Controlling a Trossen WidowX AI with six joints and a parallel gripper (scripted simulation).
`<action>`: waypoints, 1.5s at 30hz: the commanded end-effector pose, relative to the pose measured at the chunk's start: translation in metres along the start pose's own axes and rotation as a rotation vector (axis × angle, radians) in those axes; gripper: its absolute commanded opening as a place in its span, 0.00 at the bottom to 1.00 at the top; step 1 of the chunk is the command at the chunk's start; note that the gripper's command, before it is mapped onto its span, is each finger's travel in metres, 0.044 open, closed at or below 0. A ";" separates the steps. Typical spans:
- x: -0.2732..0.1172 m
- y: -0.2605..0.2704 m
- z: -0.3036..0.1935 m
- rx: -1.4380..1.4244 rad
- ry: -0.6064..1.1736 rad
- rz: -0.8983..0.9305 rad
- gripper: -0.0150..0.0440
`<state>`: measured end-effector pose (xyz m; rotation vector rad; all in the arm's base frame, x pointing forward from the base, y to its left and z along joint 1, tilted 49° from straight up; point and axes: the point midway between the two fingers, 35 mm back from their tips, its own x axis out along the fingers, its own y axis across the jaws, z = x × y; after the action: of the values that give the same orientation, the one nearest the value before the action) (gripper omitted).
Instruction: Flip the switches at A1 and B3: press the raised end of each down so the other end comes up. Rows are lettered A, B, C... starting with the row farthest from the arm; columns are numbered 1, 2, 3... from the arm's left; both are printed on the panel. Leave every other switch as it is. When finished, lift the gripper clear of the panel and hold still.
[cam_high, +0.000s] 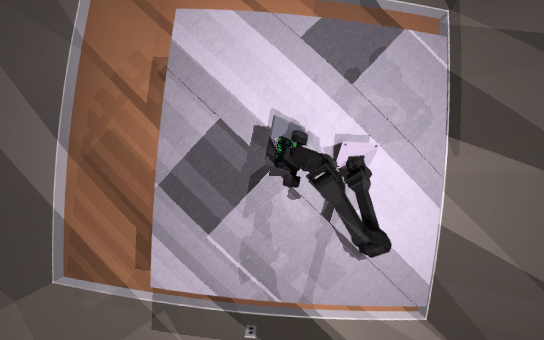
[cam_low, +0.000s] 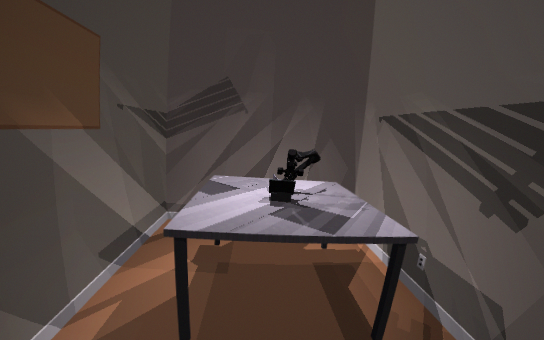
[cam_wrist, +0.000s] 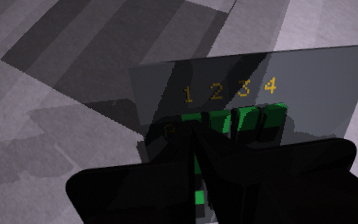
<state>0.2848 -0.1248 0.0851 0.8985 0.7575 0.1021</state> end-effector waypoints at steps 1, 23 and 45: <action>0.001 -0.001 -0.001 0.007 0.003 -0.004 0.25; 0.004 -0.001 -0.001 0.007 0.002 -0.004 0.25; -0.013 -0.003 0.000 0.001 -0.003 -0.006 0.25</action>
<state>0.2845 -0.1236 0.0817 0.9035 0.7675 0.0997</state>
